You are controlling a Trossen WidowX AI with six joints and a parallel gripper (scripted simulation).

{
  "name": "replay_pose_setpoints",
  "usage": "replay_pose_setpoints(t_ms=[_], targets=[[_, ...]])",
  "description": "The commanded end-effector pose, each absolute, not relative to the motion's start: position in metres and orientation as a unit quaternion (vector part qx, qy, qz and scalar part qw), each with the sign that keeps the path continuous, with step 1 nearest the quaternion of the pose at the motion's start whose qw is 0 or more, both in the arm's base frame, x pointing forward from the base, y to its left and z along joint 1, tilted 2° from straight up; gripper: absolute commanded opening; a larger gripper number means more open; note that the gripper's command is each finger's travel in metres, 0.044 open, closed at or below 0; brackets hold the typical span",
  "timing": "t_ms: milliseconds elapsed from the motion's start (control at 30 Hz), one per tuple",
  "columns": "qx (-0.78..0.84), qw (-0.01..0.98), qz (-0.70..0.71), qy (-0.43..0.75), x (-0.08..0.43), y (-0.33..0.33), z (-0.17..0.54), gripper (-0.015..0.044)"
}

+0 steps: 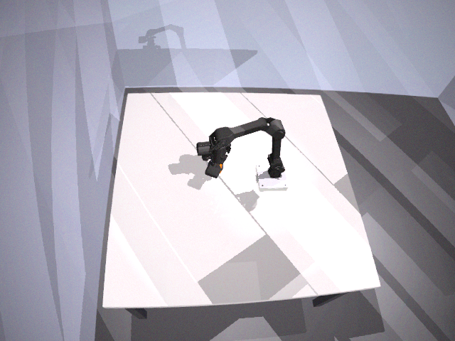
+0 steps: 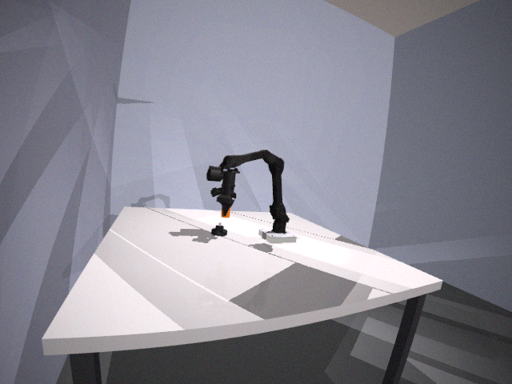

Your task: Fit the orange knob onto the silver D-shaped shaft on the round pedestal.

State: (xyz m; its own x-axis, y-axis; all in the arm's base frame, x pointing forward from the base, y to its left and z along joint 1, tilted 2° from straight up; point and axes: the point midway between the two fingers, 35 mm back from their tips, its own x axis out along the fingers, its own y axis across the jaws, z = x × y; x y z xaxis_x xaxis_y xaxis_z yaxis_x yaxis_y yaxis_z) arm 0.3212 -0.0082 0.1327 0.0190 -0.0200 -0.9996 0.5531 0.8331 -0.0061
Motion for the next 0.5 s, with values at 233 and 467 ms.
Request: replay_pose_setpoints(t_ms=[233, 467], targets=[[0.195, 0.686, -0.211, 0.669, 0.318, -0.043, 0.123, 0.0], [0.194, 0.686, -0.211, 0.669, 0.315, -0.065, 0.117, 0.0]])
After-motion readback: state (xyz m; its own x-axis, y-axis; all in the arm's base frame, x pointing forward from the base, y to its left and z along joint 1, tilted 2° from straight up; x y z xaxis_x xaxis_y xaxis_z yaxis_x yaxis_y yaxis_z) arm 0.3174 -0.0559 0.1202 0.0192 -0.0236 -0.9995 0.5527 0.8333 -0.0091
